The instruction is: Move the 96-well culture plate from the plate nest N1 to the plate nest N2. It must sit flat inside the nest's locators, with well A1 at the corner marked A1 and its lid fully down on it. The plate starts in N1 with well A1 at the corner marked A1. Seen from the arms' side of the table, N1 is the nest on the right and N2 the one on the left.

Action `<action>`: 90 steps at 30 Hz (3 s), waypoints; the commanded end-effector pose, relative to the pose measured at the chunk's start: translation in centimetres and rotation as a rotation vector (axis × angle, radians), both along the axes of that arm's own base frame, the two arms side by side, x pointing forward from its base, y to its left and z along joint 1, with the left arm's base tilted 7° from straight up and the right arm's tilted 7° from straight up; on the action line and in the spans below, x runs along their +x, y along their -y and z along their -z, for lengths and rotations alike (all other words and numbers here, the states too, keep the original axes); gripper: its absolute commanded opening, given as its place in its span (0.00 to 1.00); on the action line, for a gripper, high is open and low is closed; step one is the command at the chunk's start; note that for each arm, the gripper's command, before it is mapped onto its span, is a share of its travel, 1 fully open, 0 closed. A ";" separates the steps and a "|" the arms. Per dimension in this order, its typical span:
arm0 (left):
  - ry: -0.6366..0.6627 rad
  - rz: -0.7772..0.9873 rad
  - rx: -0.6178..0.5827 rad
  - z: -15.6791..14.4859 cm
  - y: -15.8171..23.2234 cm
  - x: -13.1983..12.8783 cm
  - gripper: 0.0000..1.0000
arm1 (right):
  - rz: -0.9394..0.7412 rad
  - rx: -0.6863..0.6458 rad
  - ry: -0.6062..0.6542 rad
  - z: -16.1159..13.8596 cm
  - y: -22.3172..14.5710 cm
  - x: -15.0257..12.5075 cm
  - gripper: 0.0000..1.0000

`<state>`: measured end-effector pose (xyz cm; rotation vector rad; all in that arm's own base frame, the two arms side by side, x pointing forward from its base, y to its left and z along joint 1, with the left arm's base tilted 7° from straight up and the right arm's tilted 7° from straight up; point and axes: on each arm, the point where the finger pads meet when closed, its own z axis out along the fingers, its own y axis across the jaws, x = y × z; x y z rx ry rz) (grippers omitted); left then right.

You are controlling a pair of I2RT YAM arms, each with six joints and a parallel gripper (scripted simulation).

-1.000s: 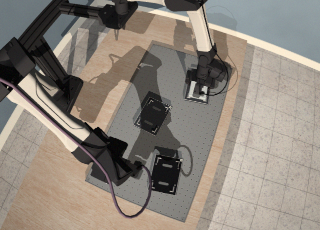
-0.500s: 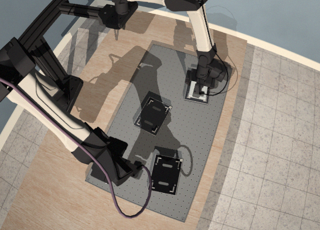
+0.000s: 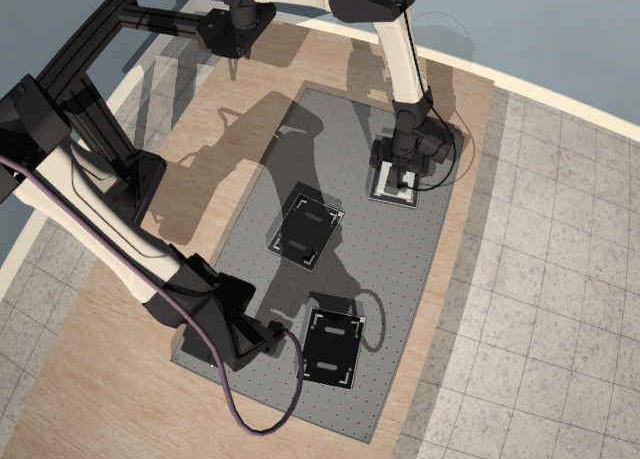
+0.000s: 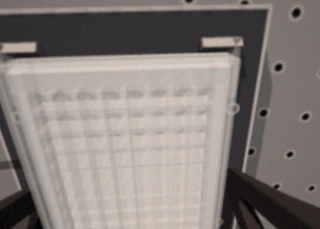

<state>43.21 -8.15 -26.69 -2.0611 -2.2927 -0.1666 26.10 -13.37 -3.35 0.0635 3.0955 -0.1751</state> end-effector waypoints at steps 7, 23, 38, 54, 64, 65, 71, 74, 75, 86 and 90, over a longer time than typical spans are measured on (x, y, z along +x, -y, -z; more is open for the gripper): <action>0.028 0.009 -0.012 -2.9 1.2 1.1 1.00 | -0.011 -0.003 0.009 -0.3 0.0 0.3 1.00; 0.044 0.009 -0.016 -3.8 1.4 1.9 1.00 | -0.011 -0.003 0.009 -0.3 0.0 0.3 1.00; 0.058 0.009 -0.019 -4.1 1.5 2.6 1.00 | -0.011 -0.003 0.009 -0.3 0.0 0.3 1.00; 0.060 0.009 -0.020 -4.2 1.5 2.8 1.00 | -0.011 -0.003 0.009 -0.3 0.0 0.3 1.00; 0.061 0.009 -0.020 -4.2 1.5 2.9 1.00 | -0.011 -0.003 0.009 -0.3 0.0 0.3 1.00; 0.059 0.009 -0.020 -4.2 1.5 2.8 1.00 | -0.011 -0.003 0.009 -0.3 0.0 0.3 1.00; 0.061 0.009 -0.020 -4.2 1.5 2.9 1.00 | -0.011 -0.003 0.009 -0.3 0.0 0.3 1.00; 0.061 0.009 -0.020 -4.2 1.5 2.9 1.00 | -0.011 -0.003 0.009 -0.3 0.0 0.3 1.00; 0.061 0.009 -0.020 -4.2 1.5 2.9 1.00 | -0.011 -0.003 0.009 -0.3 0.0 0.3 1.00; 0.061 0.009 -0.020 -4.2 1.6 2.9 1.00 | -0.011 -0.003 0.009 -0.3 0.0 0.3 1.00; 0.061 0.009 -0.020 -4.2 1.6 2.9 1.00 | -0.011 -0.003 0.009 -0.3 0.0 0.3 1.00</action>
